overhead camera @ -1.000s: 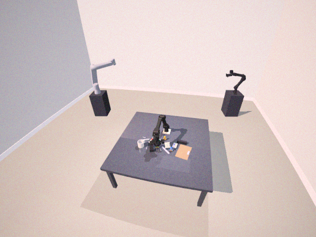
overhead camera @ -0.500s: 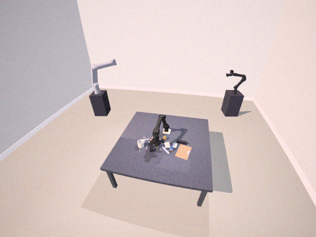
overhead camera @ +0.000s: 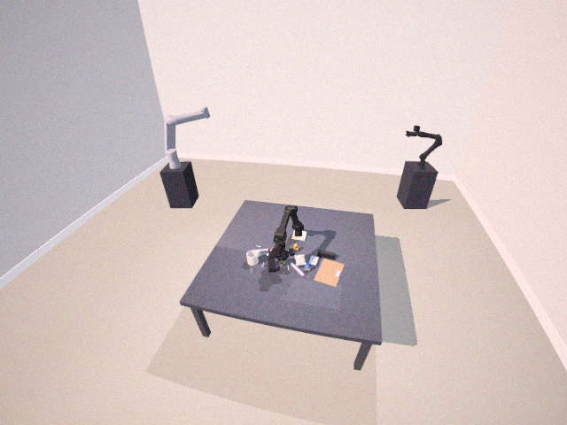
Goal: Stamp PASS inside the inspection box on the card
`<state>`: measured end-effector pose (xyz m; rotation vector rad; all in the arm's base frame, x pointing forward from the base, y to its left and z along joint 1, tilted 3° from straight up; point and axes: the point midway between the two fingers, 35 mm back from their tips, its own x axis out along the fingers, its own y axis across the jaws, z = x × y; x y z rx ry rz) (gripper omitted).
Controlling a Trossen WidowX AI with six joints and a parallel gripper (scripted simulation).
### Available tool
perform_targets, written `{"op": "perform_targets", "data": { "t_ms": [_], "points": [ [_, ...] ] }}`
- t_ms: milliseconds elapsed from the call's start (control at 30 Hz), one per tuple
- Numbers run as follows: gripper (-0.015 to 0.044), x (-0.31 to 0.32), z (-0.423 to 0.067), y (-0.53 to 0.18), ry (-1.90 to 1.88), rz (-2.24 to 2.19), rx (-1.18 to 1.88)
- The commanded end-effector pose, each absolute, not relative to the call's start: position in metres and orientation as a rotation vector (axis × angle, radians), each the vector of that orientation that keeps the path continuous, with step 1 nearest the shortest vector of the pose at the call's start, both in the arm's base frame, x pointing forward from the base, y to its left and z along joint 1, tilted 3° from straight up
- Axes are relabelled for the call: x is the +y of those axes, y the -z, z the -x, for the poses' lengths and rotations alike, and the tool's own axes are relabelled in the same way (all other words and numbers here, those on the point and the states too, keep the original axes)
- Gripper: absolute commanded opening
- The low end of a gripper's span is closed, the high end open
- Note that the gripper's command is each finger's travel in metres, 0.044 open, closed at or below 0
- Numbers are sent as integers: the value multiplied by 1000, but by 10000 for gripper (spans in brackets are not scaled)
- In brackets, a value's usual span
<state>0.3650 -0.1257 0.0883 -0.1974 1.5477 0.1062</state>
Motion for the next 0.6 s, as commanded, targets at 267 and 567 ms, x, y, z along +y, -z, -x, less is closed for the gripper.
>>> {"op": "perform_targets", "data": {
  "t_ms": [267, 567],
  "points": [
    [0, -125, -366, -96, -102, 195, 1544],
    [0, -125, -366, -100, -103, 195, 1544]
  ]
}}
